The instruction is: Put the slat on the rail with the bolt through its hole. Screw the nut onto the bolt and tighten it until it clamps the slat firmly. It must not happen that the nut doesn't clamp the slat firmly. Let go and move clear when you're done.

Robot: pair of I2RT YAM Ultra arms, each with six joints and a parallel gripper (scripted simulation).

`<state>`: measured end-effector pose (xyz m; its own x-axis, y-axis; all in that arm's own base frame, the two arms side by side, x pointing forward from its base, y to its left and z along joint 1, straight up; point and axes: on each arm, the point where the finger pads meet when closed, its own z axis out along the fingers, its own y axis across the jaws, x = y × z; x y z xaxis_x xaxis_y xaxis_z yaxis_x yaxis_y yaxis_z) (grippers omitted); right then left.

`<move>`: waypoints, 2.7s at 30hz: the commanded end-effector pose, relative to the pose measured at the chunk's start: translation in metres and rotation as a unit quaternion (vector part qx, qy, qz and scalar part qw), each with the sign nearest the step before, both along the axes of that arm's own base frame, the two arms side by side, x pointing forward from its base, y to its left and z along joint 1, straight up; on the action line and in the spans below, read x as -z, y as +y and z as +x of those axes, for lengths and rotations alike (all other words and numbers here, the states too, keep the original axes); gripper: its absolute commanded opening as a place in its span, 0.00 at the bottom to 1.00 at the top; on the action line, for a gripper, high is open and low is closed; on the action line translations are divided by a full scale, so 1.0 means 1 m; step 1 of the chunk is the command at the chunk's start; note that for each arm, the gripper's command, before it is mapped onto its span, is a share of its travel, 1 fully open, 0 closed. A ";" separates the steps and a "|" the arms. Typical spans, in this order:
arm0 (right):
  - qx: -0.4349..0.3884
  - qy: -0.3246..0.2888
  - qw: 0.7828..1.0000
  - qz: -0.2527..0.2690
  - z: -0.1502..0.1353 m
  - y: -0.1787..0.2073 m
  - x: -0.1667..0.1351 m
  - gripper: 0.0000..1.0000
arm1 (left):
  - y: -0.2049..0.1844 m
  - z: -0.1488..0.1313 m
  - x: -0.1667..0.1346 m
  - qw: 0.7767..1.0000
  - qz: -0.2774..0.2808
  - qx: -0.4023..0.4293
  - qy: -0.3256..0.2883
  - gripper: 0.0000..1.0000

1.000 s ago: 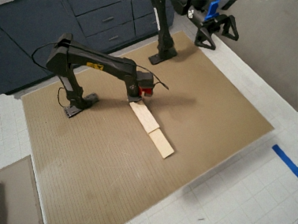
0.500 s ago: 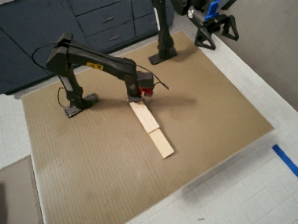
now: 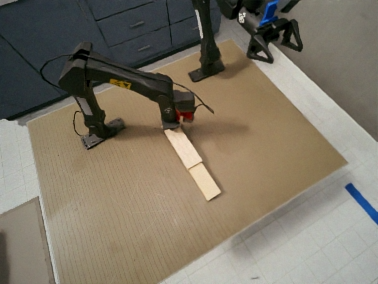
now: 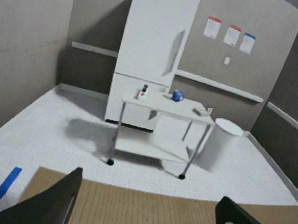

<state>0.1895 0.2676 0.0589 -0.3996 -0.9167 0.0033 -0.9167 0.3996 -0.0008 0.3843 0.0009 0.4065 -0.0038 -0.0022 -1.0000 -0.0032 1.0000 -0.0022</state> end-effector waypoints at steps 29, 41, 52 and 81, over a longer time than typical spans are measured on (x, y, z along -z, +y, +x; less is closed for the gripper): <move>0.304 0.002 0.953 -0.004 -0.002 -0.003 0.012 0.12 | 0.000 -0.001 -0.005 1.000 0.000 0.000 -0.006 1.00; 0.485 -0.001 0.874 0.000 -0.001 -0.002 0.009 0.12 | 0.000 -0.001 -0.005 1.000 0.000 0.000 -0.006 1.00; 0.647 -0.002 0.762 0.000 -0.001 -0.002 0.009 0.12 | 0.000 -0.001 -0.005 1.000 0.000 0.000 -0.006 1.00; 0.876 -0.002 0.482 0.000 -0.001 -0.002 0.009 0.12 | 0.000 -0.001 -0.005 1.000 0.000 0.000 -0.006 1.00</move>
